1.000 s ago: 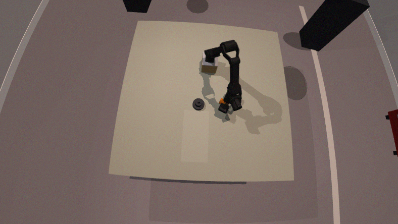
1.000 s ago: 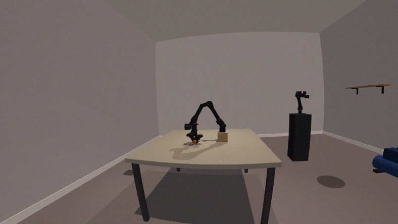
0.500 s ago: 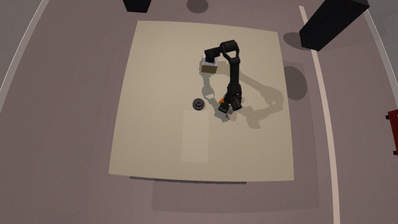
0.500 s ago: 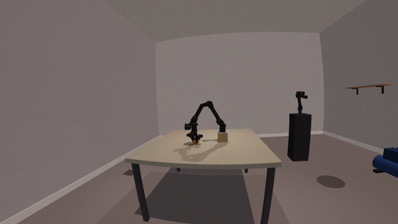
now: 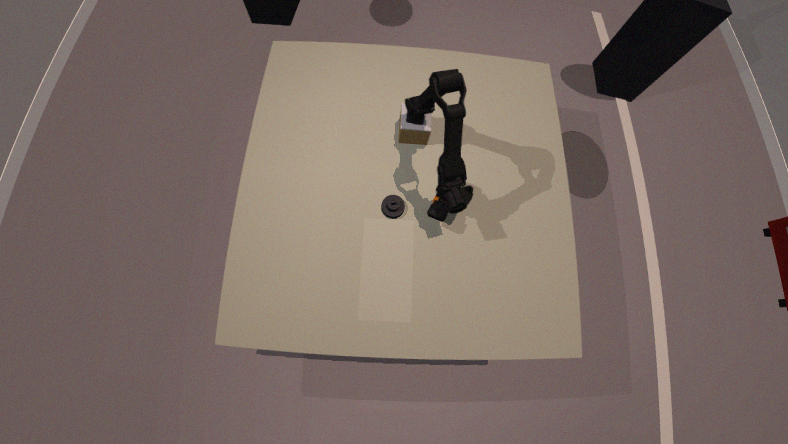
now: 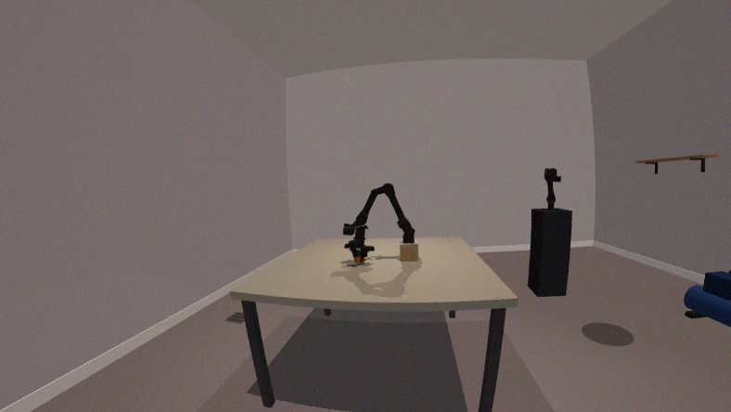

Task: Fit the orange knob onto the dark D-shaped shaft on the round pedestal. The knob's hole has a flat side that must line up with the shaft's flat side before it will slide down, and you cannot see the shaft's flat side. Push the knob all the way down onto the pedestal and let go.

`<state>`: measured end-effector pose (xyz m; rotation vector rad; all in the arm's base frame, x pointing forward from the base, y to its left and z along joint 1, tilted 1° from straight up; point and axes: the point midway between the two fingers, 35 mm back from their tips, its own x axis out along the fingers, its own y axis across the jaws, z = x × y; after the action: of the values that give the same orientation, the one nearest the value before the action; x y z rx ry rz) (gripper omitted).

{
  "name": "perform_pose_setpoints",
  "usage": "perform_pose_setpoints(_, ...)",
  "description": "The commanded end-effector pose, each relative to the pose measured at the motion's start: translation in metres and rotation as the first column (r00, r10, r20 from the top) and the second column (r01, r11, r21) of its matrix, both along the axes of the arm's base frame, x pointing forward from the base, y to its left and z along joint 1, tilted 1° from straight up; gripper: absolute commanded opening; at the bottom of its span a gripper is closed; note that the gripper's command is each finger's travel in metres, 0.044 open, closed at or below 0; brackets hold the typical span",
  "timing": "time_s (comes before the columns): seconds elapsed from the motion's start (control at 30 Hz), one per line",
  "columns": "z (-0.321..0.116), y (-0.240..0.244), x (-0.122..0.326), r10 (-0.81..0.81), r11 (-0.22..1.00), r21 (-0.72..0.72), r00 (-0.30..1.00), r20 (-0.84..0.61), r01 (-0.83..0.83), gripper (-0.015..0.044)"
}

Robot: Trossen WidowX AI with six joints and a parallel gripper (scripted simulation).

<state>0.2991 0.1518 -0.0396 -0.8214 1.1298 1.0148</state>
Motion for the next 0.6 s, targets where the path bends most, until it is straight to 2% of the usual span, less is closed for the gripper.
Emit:
perform_pose_setpoints(0.0, 0.002, -0.005, -0.002, 0.004, 0.998, 0.067, 1.0, 0.027, -0.006, 0.0179)
perform_pose_setpoints(0.57, 0.007, -0.02, -0.008, -0.006, 0.954, 0.299, 0.994, 0.113, -0.028, 0.0179)
